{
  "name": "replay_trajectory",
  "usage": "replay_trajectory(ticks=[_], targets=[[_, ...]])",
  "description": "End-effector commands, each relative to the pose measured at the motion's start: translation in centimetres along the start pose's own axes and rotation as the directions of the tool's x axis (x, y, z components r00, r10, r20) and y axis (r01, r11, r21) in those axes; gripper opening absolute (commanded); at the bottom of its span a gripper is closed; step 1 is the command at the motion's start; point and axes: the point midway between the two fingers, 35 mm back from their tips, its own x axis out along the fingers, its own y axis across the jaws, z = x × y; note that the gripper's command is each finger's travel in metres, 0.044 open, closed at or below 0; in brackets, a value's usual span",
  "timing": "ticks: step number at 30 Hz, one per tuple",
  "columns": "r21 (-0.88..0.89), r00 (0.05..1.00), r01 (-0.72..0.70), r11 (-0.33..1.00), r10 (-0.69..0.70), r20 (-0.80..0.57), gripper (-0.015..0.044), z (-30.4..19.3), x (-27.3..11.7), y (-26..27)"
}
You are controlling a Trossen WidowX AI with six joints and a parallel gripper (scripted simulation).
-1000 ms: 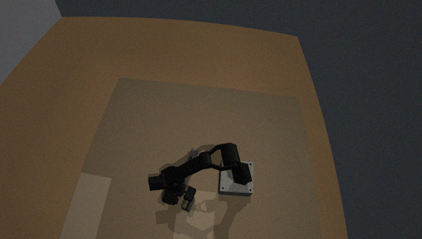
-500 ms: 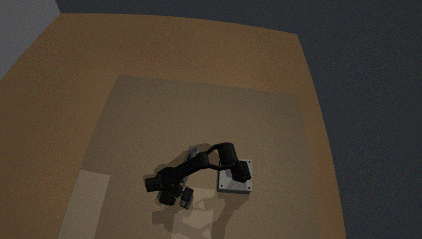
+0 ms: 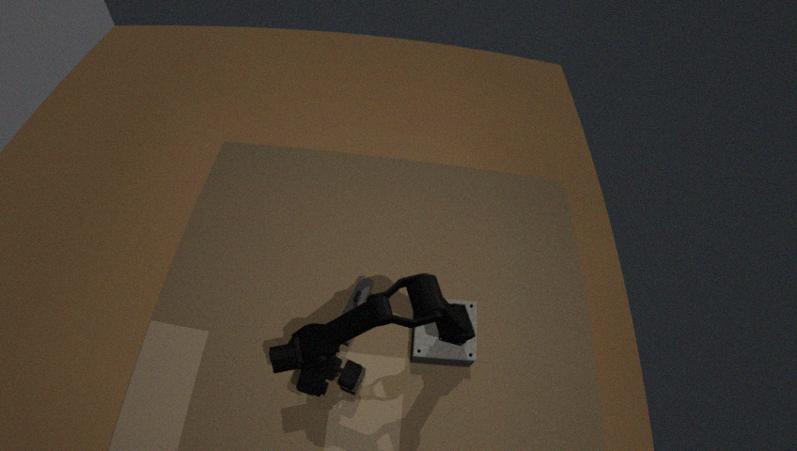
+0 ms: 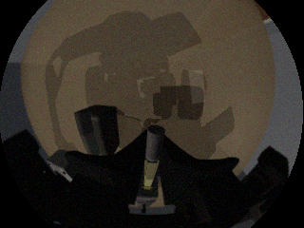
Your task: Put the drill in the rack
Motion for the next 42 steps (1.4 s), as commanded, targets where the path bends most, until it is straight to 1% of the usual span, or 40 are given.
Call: replay_trajectory(ticks=[1, 18, 42], targets=[[0.002, 1.000, 0.006, 1.000, -0.006, 0.006, 0.0000, 0.9, -0.3, -0.2], [0.002, 1.000, 0.006, 1.000, -0.006, 0.009, 0.0000, 3.2, -0.4, -0.2], [0.002, 1.000, 0.005, 1.000, -0.005, 0.008, 0.0000, 2.8, -1.2, 0.2]])
